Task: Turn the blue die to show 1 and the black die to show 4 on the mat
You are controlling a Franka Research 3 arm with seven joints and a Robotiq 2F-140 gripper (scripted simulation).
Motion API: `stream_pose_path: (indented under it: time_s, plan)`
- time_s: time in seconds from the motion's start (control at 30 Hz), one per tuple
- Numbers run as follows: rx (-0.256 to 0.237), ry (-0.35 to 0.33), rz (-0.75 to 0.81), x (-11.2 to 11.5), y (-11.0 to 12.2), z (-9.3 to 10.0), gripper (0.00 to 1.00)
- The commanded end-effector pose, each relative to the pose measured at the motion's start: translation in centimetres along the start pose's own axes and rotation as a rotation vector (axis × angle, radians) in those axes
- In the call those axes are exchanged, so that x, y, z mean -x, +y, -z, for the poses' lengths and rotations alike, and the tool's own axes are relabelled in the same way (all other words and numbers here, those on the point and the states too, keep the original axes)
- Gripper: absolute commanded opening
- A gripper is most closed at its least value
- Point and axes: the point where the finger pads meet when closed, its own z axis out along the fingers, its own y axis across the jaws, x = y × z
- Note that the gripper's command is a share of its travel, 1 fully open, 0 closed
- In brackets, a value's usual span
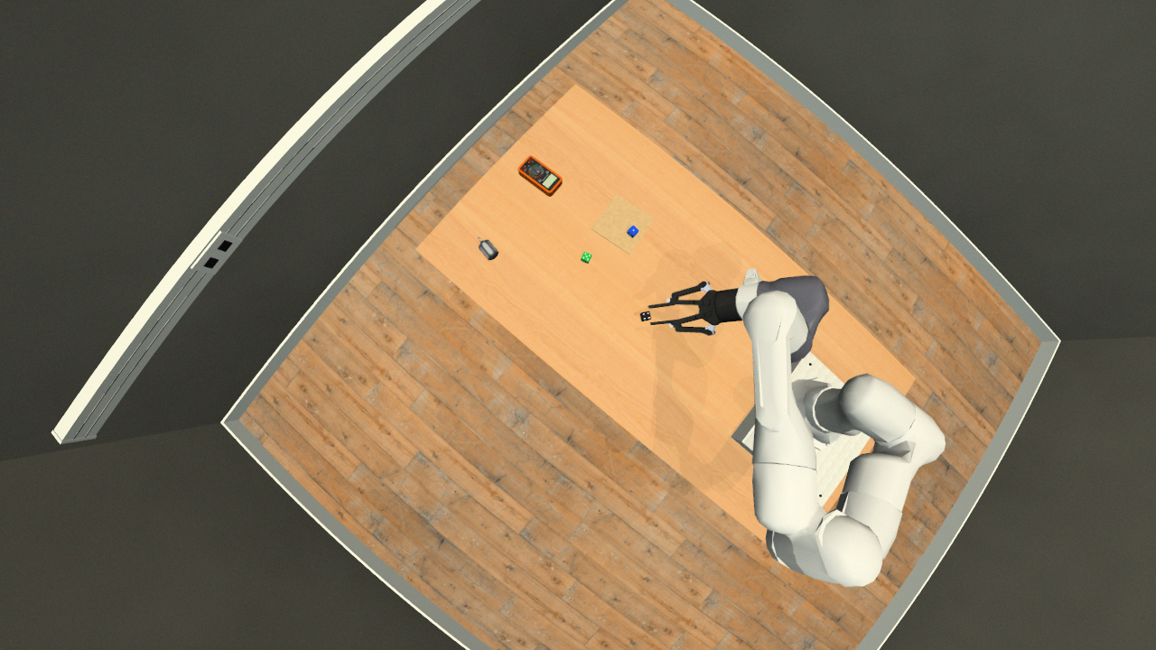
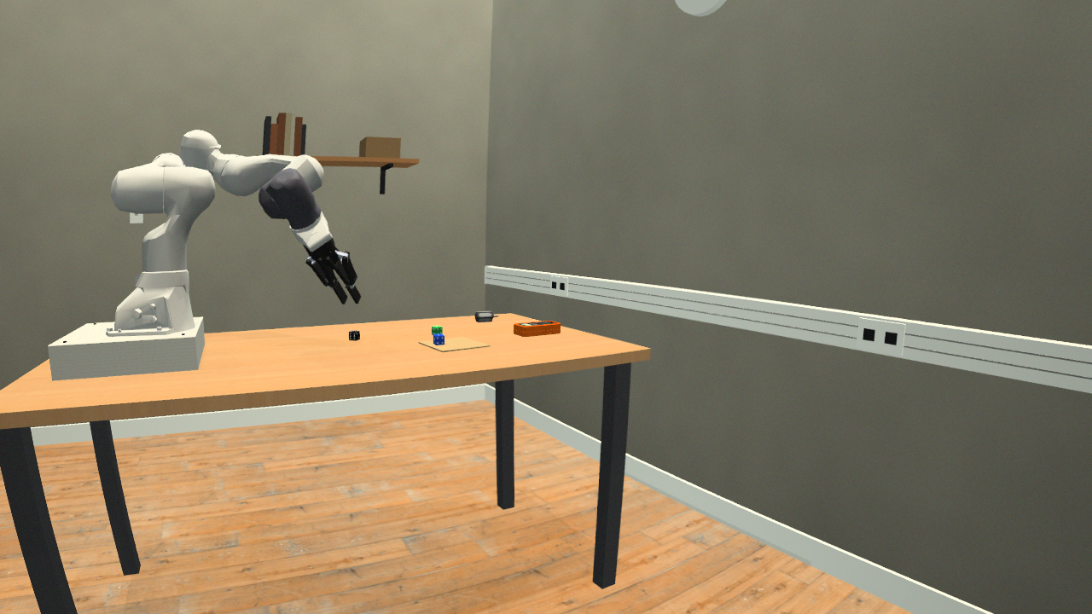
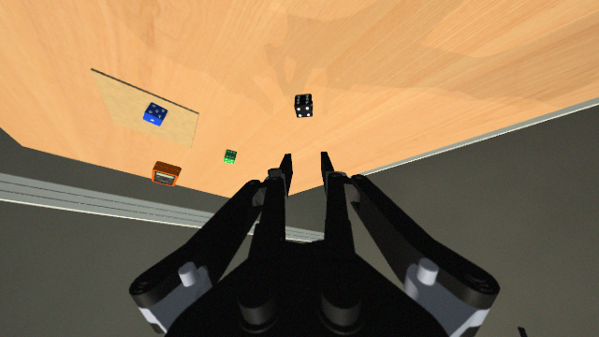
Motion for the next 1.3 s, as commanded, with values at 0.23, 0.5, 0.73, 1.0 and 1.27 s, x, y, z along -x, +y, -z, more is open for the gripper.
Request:
stream_pose_path:
  time_s: [0.23, 0.5, 0.73, 1.0, 1.27]
  plan:
    - [0.001, 0.244, -0.127, 0.2, -0.6, 0.0, 0.32]
    - [0.01, 0.393, -0.126, 1.4, -0.8, -0.2, 0.32]
    - [0.016, 0.496, -0.126, 2.1, -0.9, -0.4, 0.32]
    - [0.028, 0.697, -0.125, 3.6, -1.1, -0.6, 0.32]
    - [0.028, 0.736, -0.126, 3.7, -1.1, -0.6, 1.0]
